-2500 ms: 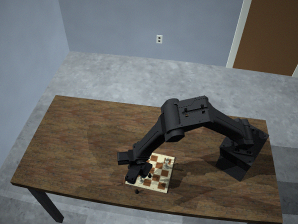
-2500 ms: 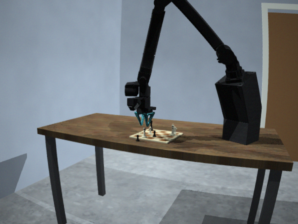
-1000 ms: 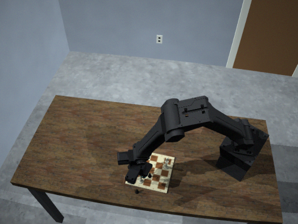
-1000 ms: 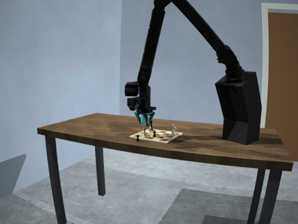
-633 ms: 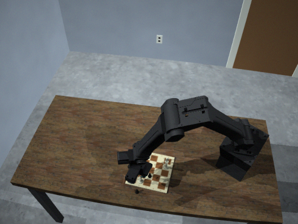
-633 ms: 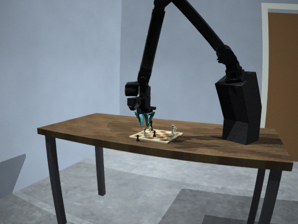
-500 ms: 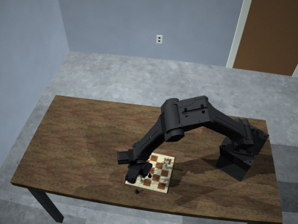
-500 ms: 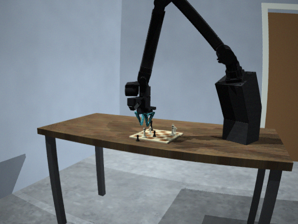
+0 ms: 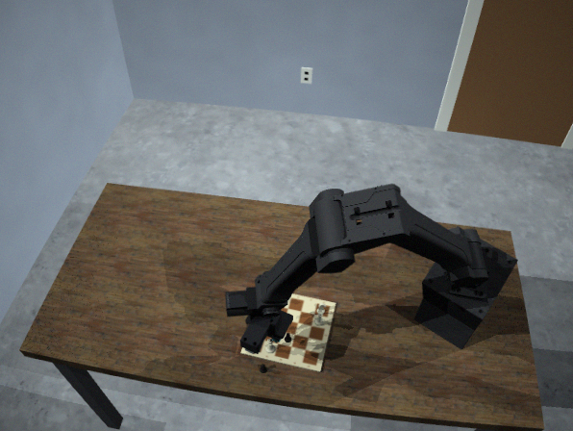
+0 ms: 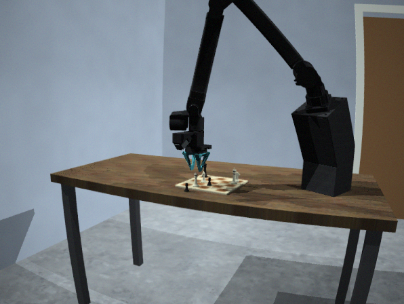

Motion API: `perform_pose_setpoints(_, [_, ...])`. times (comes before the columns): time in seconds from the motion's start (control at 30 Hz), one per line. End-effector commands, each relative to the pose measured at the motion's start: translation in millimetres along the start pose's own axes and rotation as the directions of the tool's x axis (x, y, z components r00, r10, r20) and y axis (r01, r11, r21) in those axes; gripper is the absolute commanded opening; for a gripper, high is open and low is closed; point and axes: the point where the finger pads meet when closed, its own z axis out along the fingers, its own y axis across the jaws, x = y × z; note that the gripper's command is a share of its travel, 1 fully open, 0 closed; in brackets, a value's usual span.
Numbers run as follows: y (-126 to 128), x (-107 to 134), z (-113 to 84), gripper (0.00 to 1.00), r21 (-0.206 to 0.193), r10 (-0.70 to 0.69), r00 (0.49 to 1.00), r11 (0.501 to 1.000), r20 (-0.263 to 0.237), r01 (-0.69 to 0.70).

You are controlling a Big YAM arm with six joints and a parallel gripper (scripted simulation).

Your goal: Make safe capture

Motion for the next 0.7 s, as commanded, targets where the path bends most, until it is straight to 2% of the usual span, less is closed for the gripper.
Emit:
perform_pose_setpoints(0.0, [-19, 2, -8.3, 0.41, 0.035, 0.000, 1.000, 0.999, 0.016, -0.001])
perform_pose_setpoints(0.53, [-18, 4, -4.1, 0.41, 0.033, 0.004, 1.000, 0.999, 0.014, -0.004])
perform_pose_setpoints(0.57, [-23, -2, -11.6, 0.41, 0.043, 0.001, 1.000, 0.999, 0.020, -0.002])
perform_pose_setpoints(0.67, [-20, 4, 1.6, 0.41, 0.034, 0.014, 1.000, 0.999, 0.014, -0.015])
